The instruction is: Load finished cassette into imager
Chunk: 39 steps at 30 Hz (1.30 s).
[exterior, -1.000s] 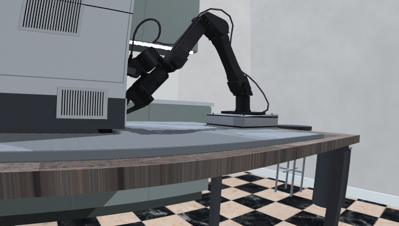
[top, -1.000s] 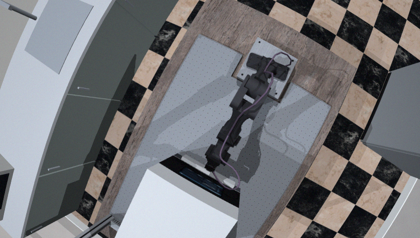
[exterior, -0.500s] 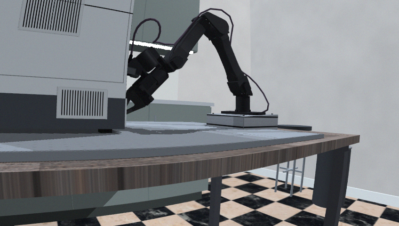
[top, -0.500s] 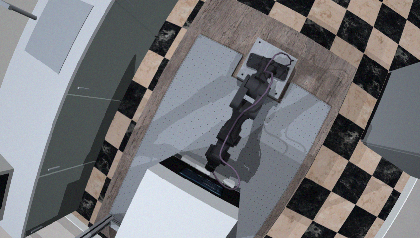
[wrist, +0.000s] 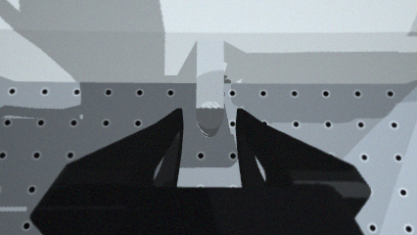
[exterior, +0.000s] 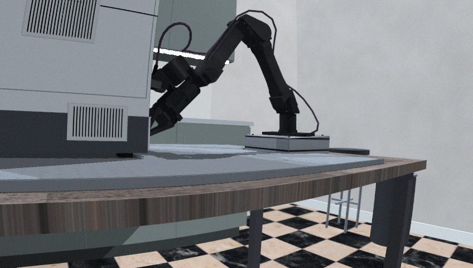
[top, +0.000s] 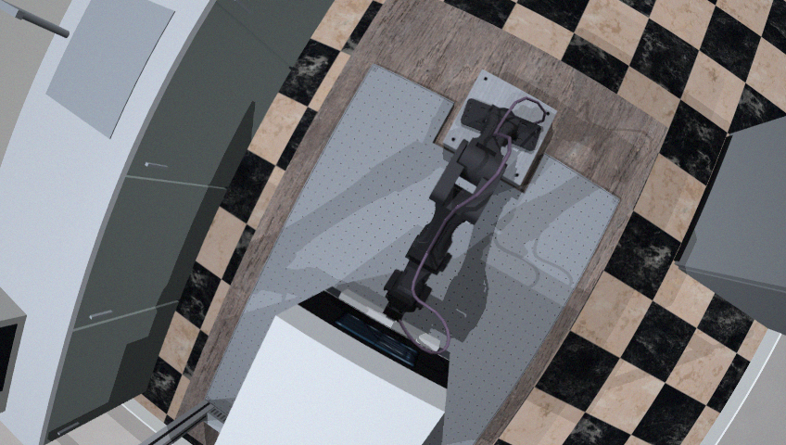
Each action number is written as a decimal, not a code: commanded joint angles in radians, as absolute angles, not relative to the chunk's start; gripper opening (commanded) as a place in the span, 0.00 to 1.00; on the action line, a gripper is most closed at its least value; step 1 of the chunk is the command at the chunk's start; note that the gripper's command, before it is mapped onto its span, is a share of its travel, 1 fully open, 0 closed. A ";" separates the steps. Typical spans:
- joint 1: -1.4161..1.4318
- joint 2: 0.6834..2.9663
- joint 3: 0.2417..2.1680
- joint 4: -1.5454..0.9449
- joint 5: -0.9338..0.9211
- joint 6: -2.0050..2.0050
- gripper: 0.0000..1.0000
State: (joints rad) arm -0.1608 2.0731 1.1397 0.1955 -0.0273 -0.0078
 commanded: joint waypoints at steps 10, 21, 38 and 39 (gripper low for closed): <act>-0.154 2.035 1.124 0.185 -0.029 -0.002 0.35; -0.158 1.990 1.091 0.173 -0.032 -0.004 0.35; -0.164 1.912 1.039 0.147 -0.035 -0.007 0.35; -0.165 1.907 1.036 0.145 -0.035 -0.007 0.35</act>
State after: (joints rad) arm -0.1608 1.9438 1.0485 0.1688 -0.0277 -0.0078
